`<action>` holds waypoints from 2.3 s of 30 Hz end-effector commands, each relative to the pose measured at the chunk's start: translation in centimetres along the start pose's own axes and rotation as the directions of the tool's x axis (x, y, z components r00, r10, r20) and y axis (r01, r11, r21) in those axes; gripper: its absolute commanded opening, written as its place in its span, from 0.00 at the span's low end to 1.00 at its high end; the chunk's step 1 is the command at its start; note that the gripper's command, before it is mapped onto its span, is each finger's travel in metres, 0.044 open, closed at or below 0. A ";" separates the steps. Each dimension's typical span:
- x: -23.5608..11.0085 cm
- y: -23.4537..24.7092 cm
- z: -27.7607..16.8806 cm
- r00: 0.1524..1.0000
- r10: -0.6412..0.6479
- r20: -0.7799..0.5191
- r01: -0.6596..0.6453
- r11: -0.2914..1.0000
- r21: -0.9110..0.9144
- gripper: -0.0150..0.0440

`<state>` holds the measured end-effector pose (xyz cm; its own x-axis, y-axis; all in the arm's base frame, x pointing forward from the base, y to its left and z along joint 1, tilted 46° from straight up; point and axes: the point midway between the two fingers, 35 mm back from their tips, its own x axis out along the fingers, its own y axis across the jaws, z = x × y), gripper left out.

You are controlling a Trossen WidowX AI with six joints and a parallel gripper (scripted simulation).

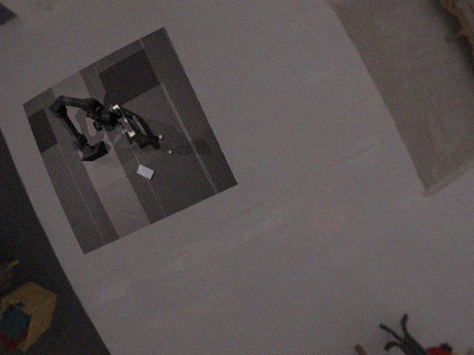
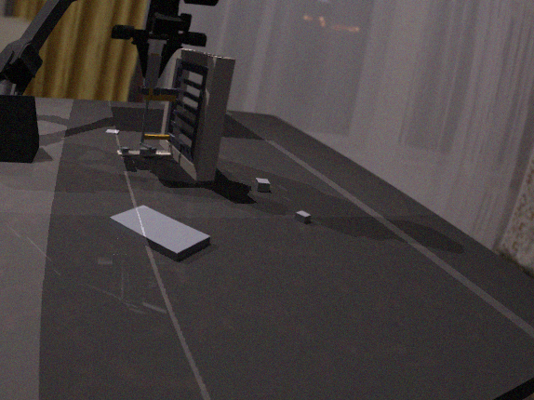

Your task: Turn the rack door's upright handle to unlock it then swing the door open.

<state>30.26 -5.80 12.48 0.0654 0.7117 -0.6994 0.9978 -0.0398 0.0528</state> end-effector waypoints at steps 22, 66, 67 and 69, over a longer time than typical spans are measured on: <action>0.0 -2.8 1.9 1.000 -0.004 0.004 0.005 0.899 -0.438 0.30; -0.1 -8.1 9.6 1.000 -0.005 0.007 0.008 0.440 -0.898 0.30; -0.1 -8.2 9.9 1.000 -0.005 0.007 0.008 0.426 -0.905 0.30; -0.1 -8.3 10.3 1.000 -0.005 0.007 0.009 0.398 -0.917 0.30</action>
<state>22.20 -12.21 5.36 0.0598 0.7084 -0.7032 0.4549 0.6078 0.6509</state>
